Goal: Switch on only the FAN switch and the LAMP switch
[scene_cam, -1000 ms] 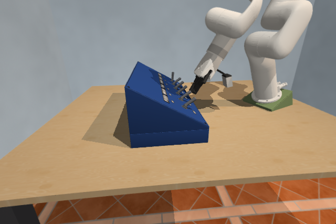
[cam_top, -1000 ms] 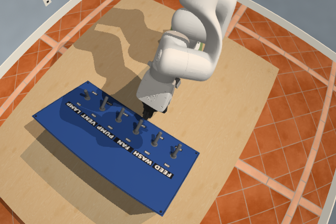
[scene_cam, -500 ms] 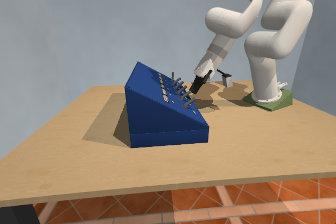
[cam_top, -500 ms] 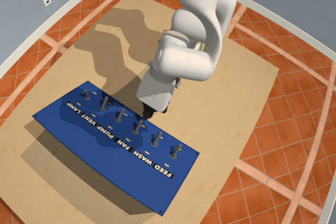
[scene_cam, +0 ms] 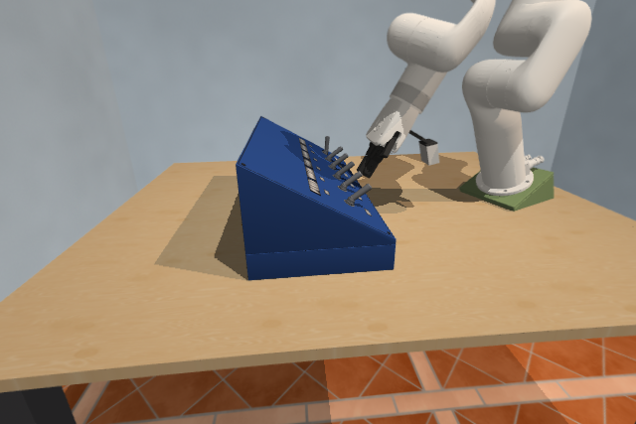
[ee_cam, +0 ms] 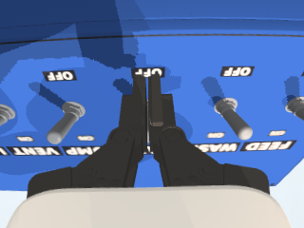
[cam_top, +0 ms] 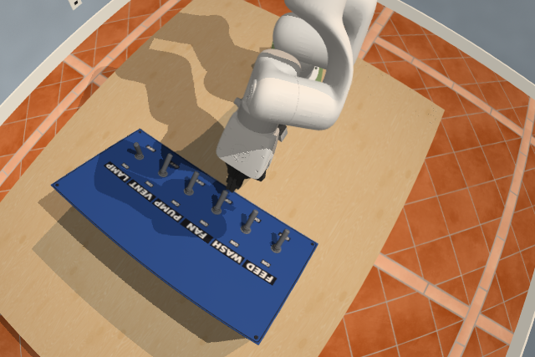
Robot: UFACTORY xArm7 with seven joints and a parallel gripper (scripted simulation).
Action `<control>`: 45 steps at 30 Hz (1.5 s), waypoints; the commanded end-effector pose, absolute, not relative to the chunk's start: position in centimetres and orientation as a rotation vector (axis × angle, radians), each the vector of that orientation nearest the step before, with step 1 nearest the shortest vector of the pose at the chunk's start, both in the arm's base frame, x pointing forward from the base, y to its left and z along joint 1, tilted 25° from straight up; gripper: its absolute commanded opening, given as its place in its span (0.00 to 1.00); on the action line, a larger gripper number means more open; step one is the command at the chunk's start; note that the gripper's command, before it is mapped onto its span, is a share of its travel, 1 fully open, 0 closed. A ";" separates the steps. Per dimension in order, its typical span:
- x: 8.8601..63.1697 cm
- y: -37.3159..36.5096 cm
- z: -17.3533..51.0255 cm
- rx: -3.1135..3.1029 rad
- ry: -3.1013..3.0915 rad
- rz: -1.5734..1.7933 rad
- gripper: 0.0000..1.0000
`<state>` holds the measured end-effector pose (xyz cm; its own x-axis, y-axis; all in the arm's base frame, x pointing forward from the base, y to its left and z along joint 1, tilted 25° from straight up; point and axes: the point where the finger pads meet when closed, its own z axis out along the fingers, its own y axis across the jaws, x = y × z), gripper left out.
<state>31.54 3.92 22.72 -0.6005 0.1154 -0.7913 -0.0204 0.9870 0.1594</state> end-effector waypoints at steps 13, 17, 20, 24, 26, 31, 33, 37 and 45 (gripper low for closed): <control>32.2 3.8 23.6 0.066 2.205 0.189 0.00; 32.4 3.8 23.9 0.066 2.205 0.189 0.00; 32.5 3.8 24.1 0.066 2.205 0.189 0.00; 32.8 3.7 24.4 0.066 2.205 0.189 0.00; 32.9 3.7 24.5 0.066 2.205 0.189 0.00; 33.0 3.7 24.7 0.066 2.205 0.189 0.00; 33.1 3.6 24.9 0.066 2.205 0.189 0.00; 33.3 3.6 25.1 0.066 2.205 0.189 0.00; 33.6 3.6 25.5 0.066 2.205 0.189 0.00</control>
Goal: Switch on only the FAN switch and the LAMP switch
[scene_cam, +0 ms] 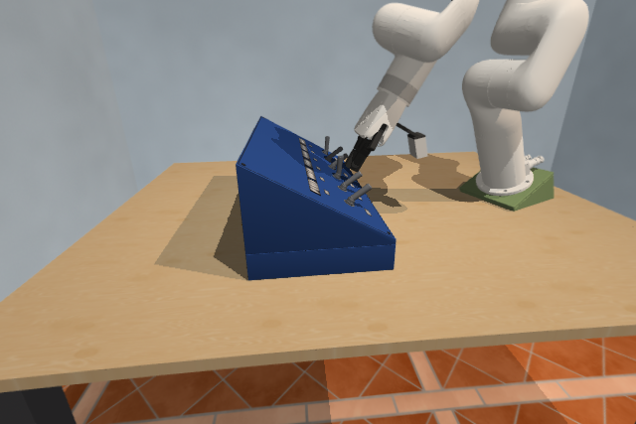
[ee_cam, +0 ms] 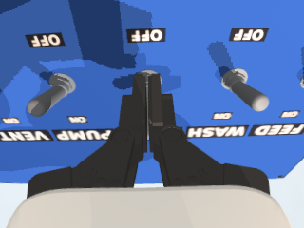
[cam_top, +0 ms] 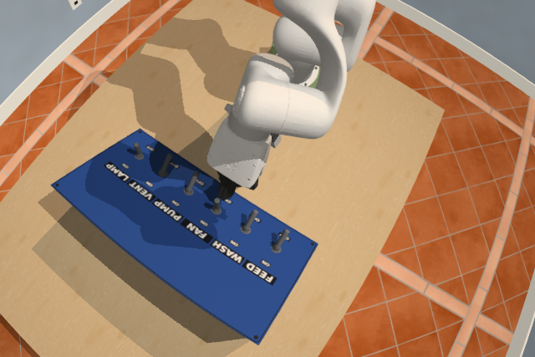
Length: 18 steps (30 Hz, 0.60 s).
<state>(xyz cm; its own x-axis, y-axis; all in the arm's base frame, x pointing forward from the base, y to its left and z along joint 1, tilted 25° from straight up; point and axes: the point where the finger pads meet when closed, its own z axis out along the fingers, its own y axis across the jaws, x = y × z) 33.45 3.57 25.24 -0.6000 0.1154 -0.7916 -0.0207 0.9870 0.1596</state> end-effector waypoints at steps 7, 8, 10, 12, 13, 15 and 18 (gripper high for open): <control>33.7 3.5 25.6 0.066 2.205 0.189 0.00; 33.7 3.5 25.6 0.066 2.205 0.189 0.00; 33.7 3.5 25.6 0.066 2.205 0.189 0.00; 33.7 3.5 25.6 0.066 2.205 0.189 0.00; 33.7 3.5 25.6 0.066 2.205 0.189 0.00; 33.7 3.5 25.6 0.066 2.205 0.189 0.00; 33.7 3.5 25.6 0.066 2.205 0.189 0.00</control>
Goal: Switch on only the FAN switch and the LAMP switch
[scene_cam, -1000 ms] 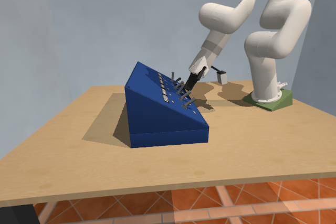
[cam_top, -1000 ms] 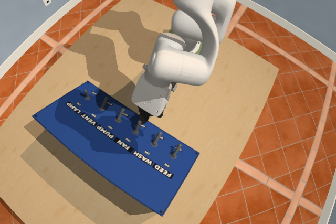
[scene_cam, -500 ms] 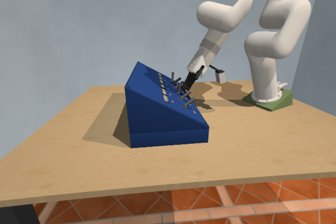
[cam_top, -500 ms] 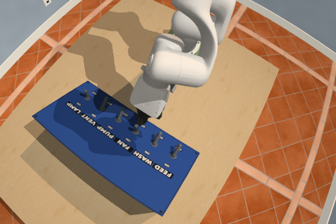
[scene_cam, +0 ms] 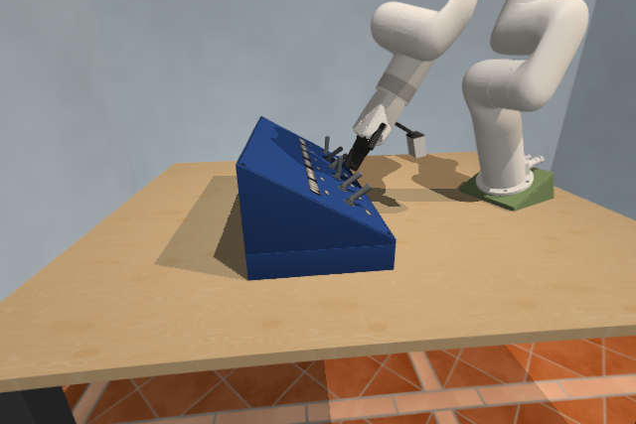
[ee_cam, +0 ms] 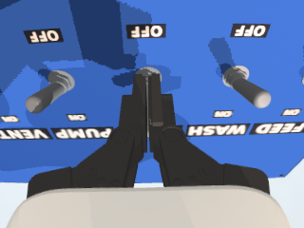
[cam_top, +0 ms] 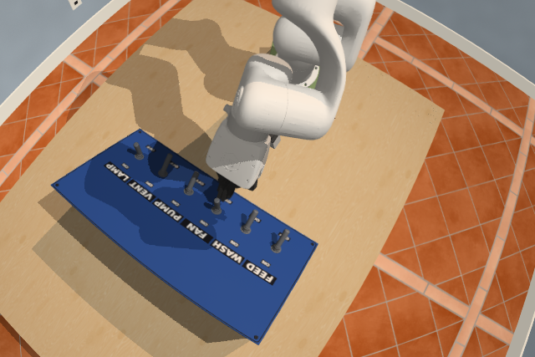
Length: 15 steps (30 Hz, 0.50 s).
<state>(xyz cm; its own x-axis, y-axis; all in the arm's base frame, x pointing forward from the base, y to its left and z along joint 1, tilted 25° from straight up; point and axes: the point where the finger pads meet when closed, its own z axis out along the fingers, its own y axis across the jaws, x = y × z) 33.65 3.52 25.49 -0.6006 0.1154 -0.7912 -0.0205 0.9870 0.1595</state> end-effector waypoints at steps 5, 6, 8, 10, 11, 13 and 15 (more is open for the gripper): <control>33.7 3.5 25.6 0.066 2.205 0.189 0.00; 33.7 3.5 25.6 0.066 2.205 0.189 0.00; 33.7 3.5 25.6 0.066 2.205 0.189 0.00; 33.7 3.5 25.6 0.066 2.205 0.189 0.00; 33.7 3.5 25.6 0.066 2.205 0.189 0.00; 33.7 3.5 25.6 0.066 2.205 0.189 0.00; 33.5 3.6 25.4 0.066 2.205 0.189 0.00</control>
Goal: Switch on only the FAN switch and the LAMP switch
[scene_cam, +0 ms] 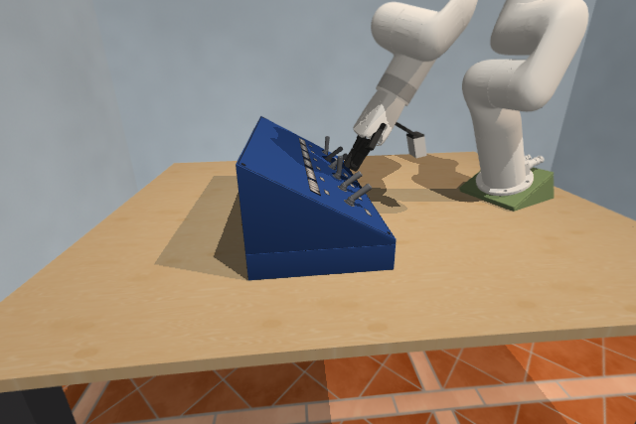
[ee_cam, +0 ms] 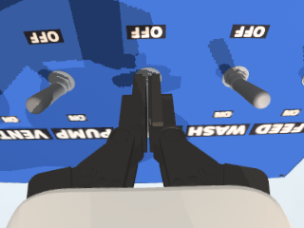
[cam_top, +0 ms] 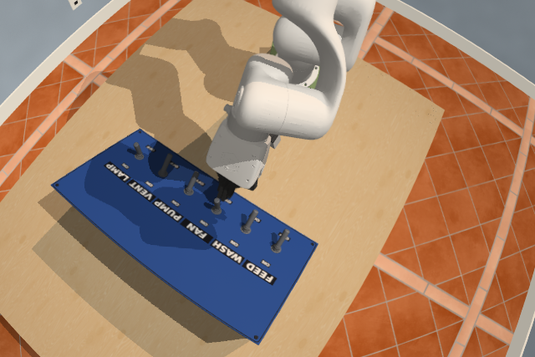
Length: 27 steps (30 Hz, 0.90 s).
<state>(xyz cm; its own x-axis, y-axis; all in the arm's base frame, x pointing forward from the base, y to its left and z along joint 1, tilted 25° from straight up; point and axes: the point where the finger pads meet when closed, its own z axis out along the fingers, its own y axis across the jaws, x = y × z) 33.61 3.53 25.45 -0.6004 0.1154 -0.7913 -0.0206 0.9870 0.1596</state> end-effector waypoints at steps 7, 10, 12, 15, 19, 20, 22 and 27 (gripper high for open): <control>33.1 3.7 24.8 0.066 2.205 0.189 0.00; 32.9 3.7 24.6 0.066 2.205 0.189 0.00; 32.9 3.7 24.6 0.066 2.205 0.189 0.00; 32.8 3.7 24.6 0.066 2.205 0.189 0.00; 32.4 3.6 25.0 0.066 2.205 0.189 0.00; 32.4 3.6 25.0 0.066 2.205 0.189 0.00; 31.8 3.5 25.4 0.066 2.205 0.189 0.00; 29.4 3.2 27.1 0.066 2.205 0.189 0.00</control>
